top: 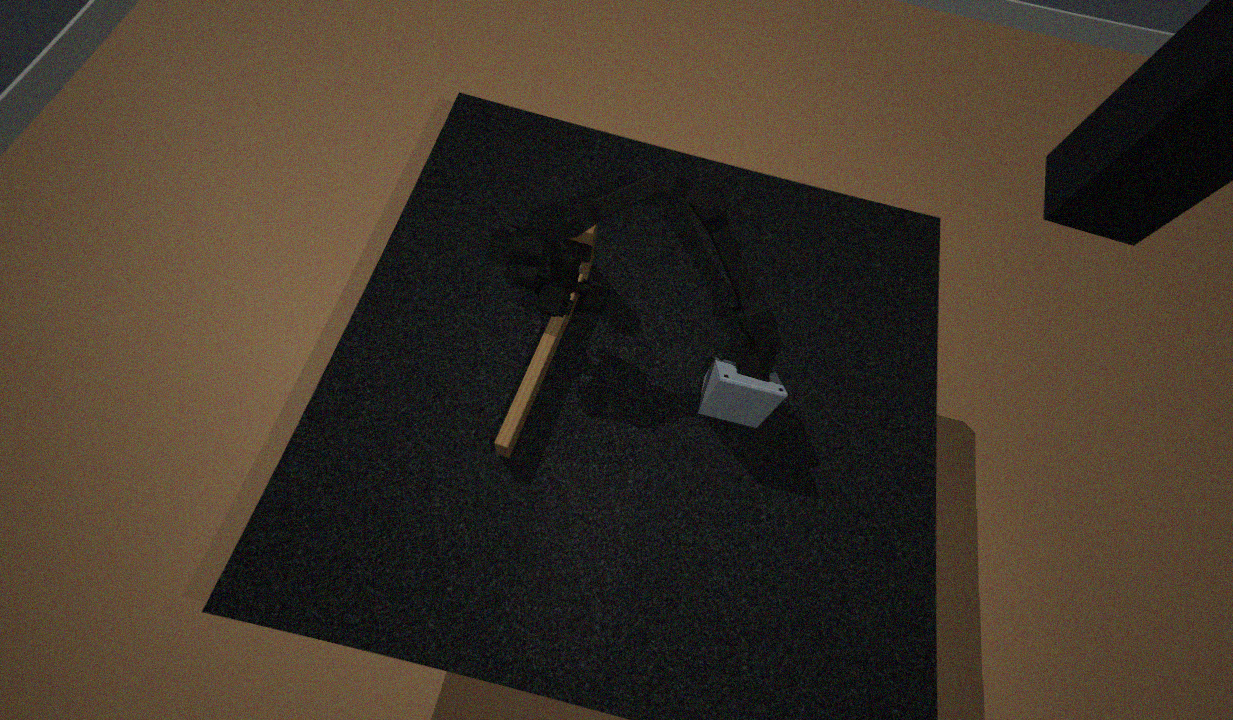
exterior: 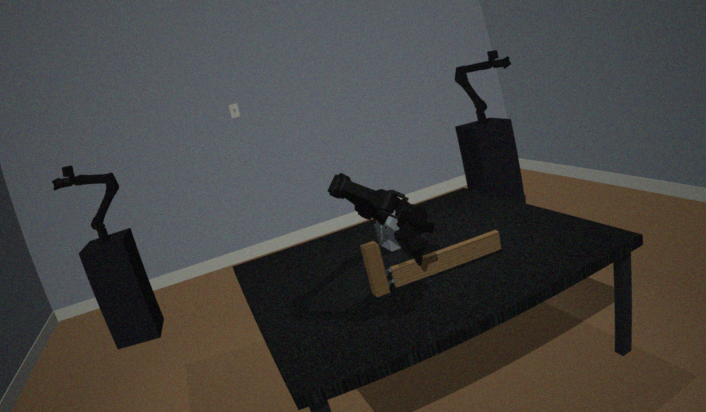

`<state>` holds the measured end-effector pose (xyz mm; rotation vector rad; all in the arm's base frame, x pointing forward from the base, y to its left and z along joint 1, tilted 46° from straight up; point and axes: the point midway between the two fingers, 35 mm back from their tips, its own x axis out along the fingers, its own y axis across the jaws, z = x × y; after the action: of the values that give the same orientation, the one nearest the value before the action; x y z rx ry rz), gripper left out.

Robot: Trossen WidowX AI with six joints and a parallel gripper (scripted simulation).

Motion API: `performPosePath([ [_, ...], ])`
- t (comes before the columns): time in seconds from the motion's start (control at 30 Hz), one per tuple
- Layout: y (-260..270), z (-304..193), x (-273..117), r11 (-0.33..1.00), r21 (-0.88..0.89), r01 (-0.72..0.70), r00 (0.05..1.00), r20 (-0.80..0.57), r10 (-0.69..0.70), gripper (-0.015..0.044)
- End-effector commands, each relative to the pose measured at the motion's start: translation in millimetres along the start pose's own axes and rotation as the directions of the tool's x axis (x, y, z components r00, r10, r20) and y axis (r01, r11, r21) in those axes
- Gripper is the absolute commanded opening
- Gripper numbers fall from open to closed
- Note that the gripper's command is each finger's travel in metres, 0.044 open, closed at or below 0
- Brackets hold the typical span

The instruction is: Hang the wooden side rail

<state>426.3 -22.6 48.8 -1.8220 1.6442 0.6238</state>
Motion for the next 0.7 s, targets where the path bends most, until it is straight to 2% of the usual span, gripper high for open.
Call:
performPosePath([
  [0.0, 2, 0, 10, 1.0, -0.008, -0.01, 1.0, -0.005, 0.01, 0.044],
  [0.67, 4, -1, 42, 1.0, -0.008, -0.01, 1.0, -0.008, 0.01, 0.044],
])
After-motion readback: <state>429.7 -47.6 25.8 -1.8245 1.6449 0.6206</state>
